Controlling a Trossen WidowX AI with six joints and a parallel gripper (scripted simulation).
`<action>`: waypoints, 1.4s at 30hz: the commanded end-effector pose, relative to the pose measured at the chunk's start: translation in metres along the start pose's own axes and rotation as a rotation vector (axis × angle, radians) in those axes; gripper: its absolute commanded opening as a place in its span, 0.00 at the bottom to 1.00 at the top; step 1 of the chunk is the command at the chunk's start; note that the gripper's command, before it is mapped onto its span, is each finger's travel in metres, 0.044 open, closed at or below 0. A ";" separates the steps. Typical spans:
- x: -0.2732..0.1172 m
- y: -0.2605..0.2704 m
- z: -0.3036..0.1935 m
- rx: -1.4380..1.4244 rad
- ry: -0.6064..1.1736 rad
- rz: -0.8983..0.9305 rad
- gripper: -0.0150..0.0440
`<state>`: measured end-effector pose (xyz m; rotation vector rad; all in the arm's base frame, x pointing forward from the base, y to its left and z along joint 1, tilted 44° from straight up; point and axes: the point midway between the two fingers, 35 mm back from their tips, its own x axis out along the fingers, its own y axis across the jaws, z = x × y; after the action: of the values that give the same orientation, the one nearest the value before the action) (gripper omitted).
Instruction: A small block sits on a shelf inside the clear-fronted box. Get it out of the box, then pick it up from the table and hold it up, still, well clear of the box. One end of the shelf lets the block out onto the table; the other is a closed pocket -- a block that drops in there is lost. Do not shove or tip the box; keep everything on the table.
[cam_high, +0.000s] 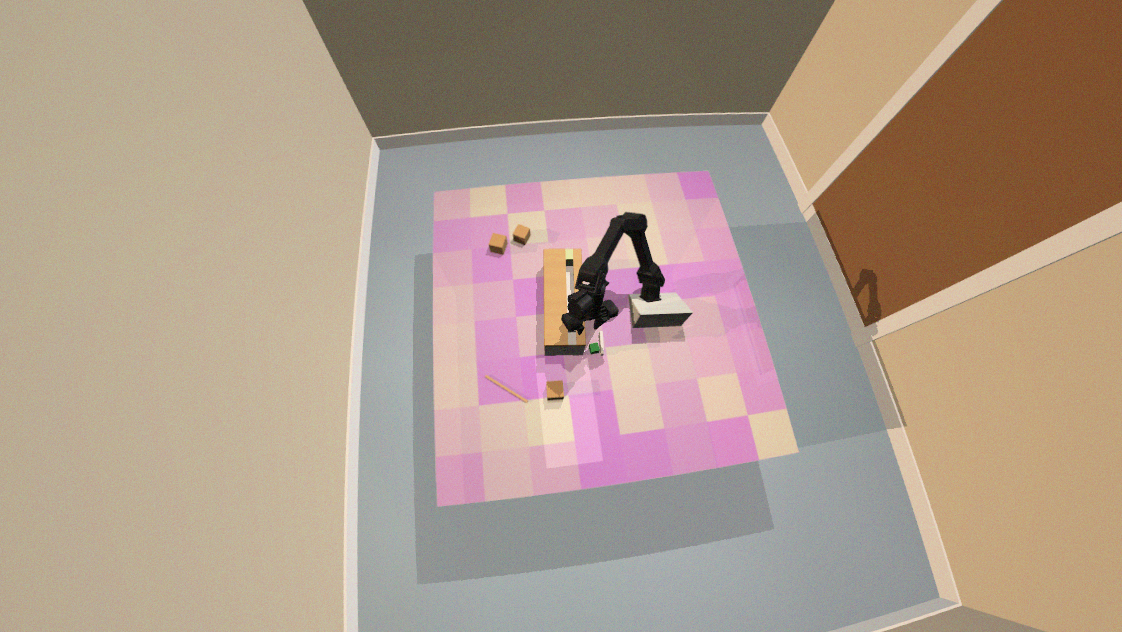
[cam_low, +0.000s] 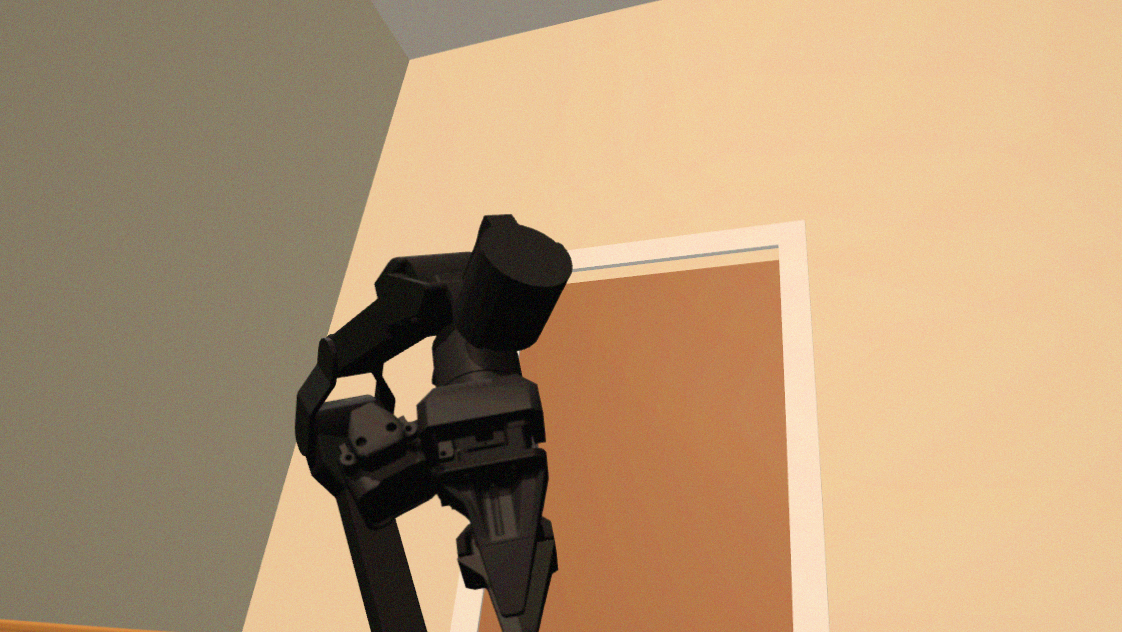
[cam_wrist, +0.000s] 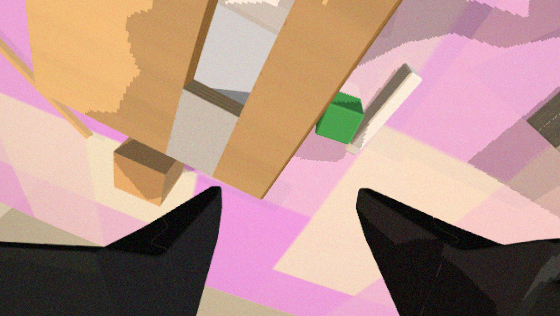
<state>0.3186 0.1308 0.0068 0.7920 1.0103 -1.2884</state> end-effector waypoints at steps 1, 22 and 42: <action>0.001 0.001 -0.003 -0.289 -0.034 0.003 0.74; 0.004 -0.011 -0.024 -2.316 -0.202 -0.273 0.74; 0.004 -0.017 -0.039 -3.583 -0.049 -0.792 0.74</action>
<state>0.2985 0.1551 -0.0070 -1.6317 1.5887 0.5845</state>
